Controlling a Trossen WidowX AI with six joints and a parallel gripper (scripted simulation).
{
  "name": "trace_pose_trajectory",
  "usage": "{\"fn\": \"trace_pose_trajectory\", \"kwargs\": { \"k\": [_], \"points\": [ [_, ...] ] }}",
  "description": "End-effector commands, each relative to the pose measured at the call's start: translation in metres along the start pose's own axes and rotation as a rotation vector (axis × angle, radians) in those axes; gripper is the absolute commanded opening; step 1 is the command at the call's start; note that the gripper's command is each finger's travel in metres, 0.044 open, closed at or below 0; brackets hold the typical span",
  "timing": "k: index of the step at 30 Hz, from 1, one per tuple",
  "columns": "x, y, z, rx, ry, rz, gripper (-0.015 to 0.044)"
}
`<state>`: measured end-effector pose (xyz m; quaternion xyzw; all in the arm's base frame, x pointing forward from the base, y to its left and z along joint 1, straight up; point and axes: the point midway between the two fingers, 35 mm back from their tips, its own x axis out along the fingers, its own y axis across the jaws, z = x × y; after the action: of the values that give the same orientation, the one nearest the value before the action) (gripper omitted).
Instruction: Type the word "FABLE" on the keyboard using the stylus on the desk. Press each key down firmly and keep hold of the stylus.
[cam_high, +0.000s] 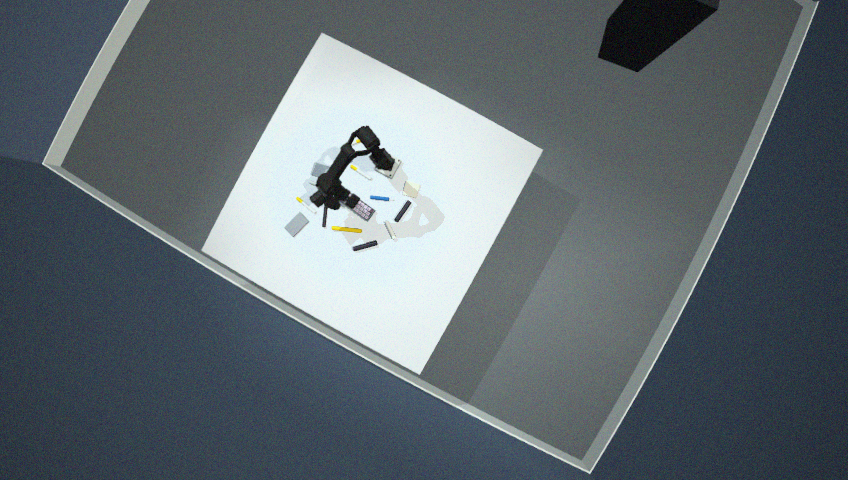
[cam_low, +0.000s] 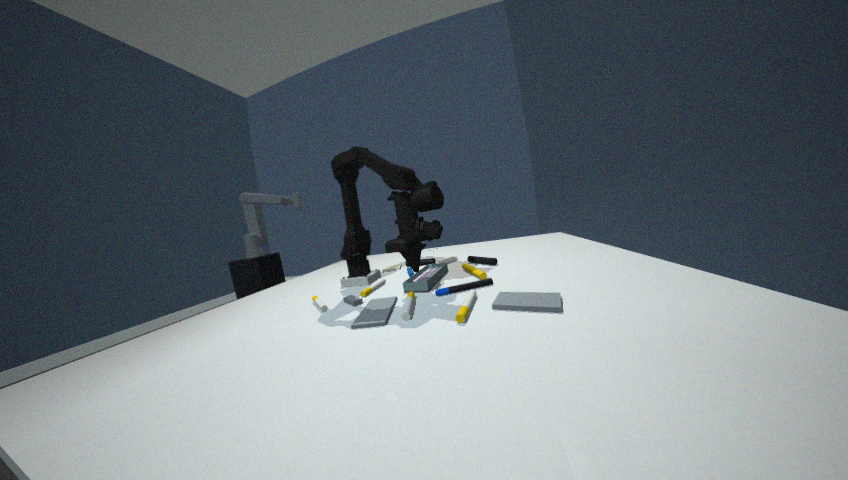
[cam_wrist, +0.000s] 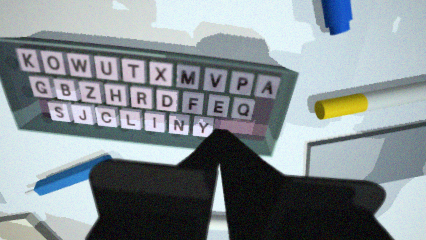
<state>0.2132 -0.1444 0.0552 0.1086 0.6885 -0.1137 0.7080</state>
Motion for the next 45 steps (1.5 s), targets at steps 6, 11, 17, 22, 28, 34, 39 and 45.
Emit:
{"fn": "trace_pose_trajectory", "kwargs": {
  "k": [6,11,17,22,28,34,39,45],
  "points": [
    [0.001,0.017,-0.021,0.0,0.006,0.001,0.0],
    [0.001,0.017,-0.021,0.0,0.006,0.001,0.0],
    [0.001,0.067,-0.017,0.0,0.006,0.005,0.0],
    [0.001,0.095,-0.021,0.0,0.006,0.008,0.0],
    [0.001,0.095,-0.021,0.0,0.006,0.008,0.0],
    [-0.022,0.095,-0.018,0.0,0.005,0.008,0.0],
    [-0.06,0.094,-0.02,0.0,0.006,0.008,0.0],
    [-0.053,0.095,-0.017,-0.006,-0.005,0.009,0.0]
  ]
}}
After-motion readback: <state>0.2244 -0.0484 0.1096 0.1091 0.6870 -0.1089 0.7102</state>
